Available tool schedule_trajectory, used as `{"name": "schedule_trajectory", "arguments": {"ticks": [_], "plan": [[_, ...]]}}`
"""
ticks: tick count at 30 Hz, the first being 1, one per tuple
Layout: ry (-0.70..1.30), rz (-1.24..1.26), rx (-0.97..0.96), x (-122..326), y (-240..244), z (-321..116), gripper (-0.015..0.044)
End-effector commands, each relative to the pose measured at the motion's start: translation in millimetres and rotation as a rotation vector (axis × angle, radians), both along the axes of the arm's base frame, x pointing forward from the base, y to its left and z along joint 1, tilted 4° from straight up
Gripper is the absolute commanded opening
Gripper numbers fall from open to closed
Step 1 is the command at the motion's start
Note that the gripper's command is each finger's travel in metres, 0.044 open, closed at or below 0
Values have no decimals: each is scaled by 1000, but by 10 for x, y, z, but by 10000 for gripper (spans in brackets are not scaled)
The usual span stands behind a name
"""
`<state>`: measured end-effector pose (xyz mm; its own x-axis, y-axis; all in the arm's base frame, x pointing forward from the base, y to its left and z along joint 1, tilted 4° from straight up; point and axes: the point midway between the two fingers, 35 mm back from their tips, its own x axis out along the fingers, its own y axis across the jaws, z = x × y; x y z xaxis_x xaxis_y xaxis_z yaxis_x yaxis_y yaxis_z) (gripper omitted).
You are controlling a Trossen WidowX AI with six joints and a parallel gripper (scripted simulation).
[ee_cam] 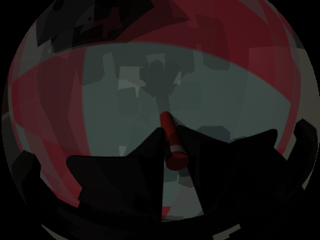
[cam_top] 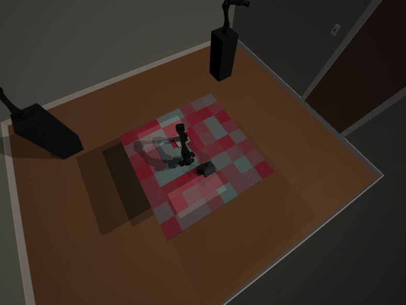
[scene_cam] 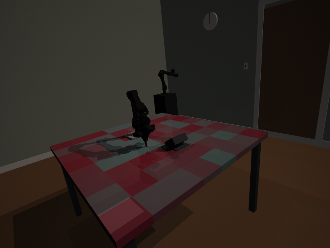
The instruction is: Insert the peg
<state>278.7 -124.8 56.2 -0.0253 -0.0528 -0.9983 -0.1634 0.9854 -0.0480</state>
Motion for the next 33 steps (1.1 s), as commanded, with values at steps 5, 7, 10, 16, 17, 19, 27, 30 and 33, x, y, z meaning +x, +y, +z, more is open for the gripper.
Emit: {"name": "schedule_trajectory", "arguments": {"ticks": [5,7,10,16,17,19,27,30,33], "plan": [[-1,0,0,13,-2,65,0],[-1,1,0,21,-2,130,0],[0,1,1,31,1,244,0],[1,2,3,43,9,462,0],[2,2,3,44,10,497,0],[2,2,4,45,13,568,0],[4,3,5,33,22,799,0],[2,7,4,38,26,798,0],[-7,23,-1,59,48,800,0]]}}
